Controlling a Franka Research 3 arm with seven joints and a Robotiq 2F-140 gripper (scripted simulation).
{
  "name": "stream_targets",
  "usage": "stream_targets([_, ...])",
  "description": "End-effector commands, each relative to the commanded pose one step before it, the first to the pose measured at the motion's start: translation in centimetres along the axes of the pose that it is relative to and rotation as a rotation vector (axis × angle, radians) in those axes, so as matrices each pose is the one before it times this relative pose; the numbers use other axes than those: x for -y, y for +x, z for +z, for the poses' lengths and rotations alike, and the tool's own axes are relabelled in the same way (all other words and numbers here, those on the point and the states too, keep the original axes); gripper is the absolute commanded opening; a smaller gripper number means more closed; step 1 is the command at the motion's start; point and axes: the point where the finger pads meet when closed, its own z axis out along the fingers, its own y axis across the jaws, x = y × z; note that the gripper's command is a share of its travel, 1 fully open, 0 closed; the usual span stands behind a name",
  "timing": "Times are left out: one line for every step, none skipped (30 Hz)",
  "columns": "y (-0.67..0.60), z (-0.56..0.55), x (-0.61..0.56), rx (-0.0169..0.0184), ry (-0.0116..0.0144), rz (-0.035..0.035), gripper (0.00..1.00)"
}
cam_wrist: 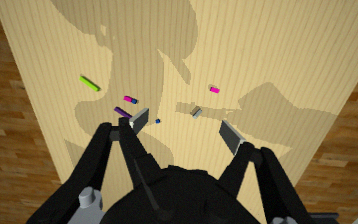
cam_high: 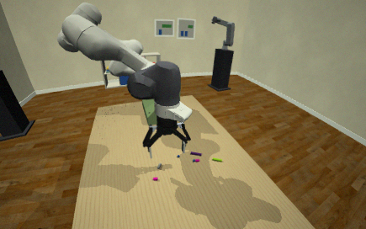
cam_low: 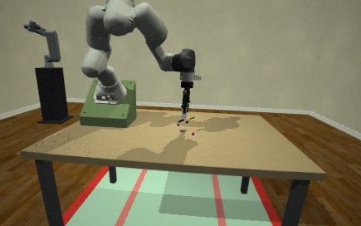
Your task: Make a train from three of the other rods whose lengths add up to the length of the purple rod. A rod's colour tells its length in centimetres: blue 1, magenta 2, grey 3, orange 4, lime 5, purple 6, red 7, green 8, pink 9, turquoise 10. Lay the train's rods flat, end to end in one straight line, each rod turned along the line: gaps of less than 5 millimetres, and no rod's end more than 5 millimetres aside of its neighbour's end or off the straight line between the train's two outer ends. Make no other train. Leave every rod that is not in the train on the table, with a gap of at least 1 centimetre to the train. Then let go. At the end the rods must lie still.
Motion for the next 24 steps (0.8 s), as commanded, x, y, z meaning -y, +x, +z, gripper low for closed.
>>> stream_targets([-0.038,-0.049,-0.004,-0.01227,0.00506,0.13373,1.0])
stream_targets([-0.052,0.051,-0.489,0.00057,0.00061,0.04723,1.0])
stream_targets([-0.011,0.017,-0.163,0.0002,0.00021,0.01576,1.0])
stream_targets([-0.01,0.018,-0.173,0.00022,0.00023,0.01678,1.0])
stream_targets([-0.008,0.018,-0.178,0.00024,0.00024,0.01723,1.0])
stream_targets([-0.006,0.018,-0.179,0.00025,0.00025,0.01742,1.0])
stream_targets([-0.004,0.018,-0.179,0.00026,0.00025,0.01747,1.0])
stream_targets([-0.002,0.018,-0.179,0.00026,0.00026,0.01748,1.0])
stream_targets([0.0,0.017,-0.178,0.00027,0.00026,0.01746,1.0])
stream_targets([0.003,0.017,-0.178,0.00028,0.00027,0.01744,1.0])
stream_targets([0.005,0.017,-0.177,0.00029,0.00027,0.0174,1.0])
stream_targets([0.007,0.017,-0.176,0.0003,0.00027,0.01738,1.0])
stream_targets([0.009,0.017,-0.175,0.00031,0.00028,0.01736,1.0])
stream_targets([0.011,0.016,-0.175,0.00031,0.00028,0.01735,1.0])
stream_targets([0.013,0.016,-0.174,0.00032,0.00028,0.01734,1.0])
stream_targets([0.015,0.016,-0.173,0.00033,0.00029,0.01734,1.0])
stream_targets([0.0,0.0,0.0,0.0,0.0,0.0,1.0])
stream_targets([0.0,0.0,0.0,0.0,0.0,0.0,1.0])
stream_targets([0.044,0.042,-0.467,0.00095,0.00079,0.04703,1.0])
stream_targets([0.021,0.014,-0.155,0.00033,0.00027,0.01575,1.0])
stream_targets([0.024,0.014,-0.165,0.00037,0.00029,0.01682,1.0])
stream_targets([0.026,0.015,-0.168,0.00038,0.0003,0.0172,1.0])
stream_targets([0.026,0.013,-0.156,0.00037,0.00028,0.01606,1.0])
stream_targets([0.007,0.003,-0.041,0.0001,0.00007,0.00422,1.0])
